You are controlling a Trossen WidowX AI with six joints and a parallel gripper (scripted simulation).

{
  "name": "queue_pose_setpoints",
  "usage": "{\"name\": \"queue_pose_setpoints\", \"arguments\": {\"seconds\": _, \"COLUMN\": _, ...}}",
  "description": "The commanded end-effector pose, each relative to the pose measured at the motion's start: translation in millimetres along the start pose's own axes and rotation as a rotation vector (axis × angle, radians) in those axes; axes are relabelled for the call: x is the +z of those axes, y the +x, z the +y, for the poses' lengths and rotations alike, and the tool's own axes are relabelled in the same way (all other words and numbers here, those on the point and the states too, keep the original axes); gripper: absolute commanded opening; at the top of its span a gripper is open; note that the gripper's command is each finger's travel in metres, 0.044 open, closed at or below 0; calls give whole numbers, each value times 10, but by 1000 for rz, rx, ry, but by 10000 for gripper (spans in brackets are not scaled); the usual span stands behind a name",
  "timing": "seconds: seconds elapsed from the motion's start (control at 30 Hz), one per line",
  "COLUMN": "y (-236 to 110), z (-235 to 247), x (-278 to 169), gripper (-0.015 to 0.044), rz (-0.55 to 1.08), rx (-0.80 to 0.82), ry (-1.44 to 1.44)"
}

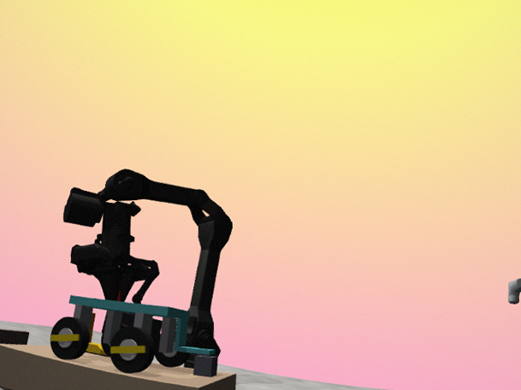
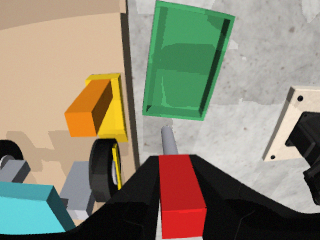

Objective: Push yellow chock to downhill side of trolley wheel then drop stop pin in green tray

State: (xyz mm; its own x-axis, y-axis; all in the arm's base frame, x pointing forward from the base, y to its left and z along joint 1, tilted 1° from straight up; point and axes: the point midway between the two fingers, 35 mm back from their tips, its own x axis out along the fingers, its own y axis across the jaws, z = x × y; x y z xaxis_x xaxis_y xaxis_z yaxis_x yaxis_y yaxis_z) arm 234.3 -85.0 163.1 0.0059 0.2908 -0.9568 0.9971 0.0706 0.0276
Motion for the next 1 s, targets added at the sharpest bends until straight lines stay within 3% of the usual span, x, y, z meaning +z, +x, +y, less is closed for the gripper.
{"name": "queue_pose_setpoints", "arguments": {"seconds": 0.0, "y": -15, "z": -2, "x": 19, "gripper": 0, "rz": -15, "rx": 5, "ry": 56}}
{"name": "queue_pose_setpoints", "arguments": {"seconds": 0.97, "y": -6, "z": -19, "x": -32, "gripper": 0, "rz": -126, "rx": 127, "ry": 949}}
